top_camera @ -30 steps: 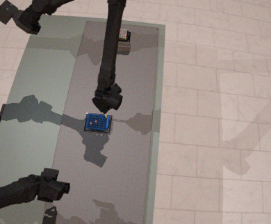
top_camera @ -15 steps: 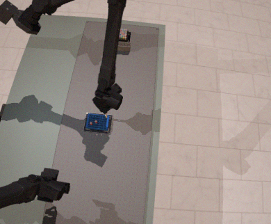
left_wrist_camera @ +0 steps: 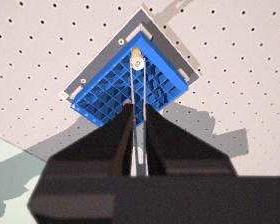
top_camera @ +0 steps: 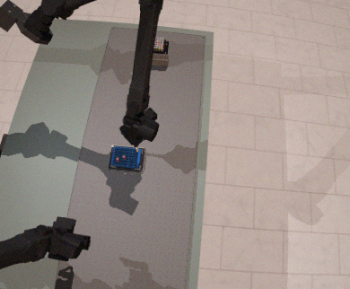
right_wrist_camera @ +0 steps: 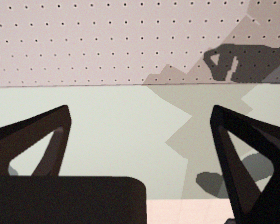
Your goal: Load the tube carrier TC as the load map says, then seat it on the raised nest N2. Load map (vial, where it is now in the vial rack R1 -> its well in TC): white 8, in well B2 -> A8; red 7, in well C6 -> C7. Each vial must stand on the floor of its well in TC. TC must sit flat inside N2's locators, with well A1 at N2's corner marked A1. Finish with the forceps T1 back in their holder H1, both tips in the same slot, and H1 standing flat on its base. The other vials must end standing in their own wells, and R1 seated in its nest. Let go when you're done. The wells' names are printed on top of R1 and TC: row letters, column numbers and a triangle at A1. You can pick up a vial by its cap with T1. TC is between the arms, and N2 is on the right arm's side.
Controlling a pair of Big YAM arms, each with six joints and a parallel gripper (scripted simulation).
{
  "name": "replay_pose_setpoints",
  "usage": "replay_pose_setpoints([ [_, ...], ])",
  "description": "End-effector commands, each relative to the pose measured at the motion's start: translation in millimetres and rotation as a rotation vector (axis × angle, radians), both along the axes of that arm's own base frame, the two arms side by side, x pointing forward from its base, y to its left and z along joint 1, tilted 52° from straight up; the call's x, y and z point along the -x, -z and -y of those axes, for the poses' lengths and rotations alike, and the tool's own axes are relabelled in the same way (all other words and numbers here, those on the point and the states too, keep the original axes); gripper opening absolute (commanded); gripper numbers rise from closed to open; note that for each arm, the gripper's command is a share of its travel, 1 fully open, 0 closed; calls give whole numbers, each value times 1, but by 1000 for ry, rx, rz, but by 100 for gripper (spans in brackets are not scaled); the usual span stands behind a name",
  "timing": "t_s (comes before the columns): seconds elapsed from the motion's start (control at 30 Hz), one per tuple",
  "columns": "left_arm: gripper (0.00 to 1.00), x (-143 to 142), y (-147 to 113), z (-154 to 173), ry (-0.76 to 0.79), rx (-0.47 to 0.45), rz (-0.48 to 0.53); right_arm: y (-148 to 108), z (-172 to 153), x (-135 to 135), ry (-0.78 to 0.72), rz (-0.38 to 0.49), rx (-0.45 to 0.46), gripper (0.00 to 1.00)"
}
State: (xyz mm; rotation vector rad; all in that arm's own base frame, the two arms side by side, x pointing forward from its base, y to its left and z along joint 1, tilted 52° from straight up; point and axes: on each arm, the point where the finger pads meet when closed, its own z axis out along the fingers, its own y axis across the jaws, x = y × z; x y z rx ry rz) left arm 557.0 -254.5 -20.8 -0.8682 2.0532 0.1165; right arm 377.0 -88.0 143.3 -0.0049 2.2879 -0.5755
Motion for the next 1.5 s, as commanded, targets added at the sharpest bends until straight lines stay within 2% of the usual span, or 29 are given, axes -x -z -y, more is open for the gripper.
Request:
replay_pose_setpoints([
  [0.0, 9, -3, 13, -13, -12, -10, -14, -4, -1, -2, -11, -1, 10, 100],
  [1.47, 9, -7, 19, -16, -12, -10, -14, -4, -1, -2, -11, -1, 10, 100],
])
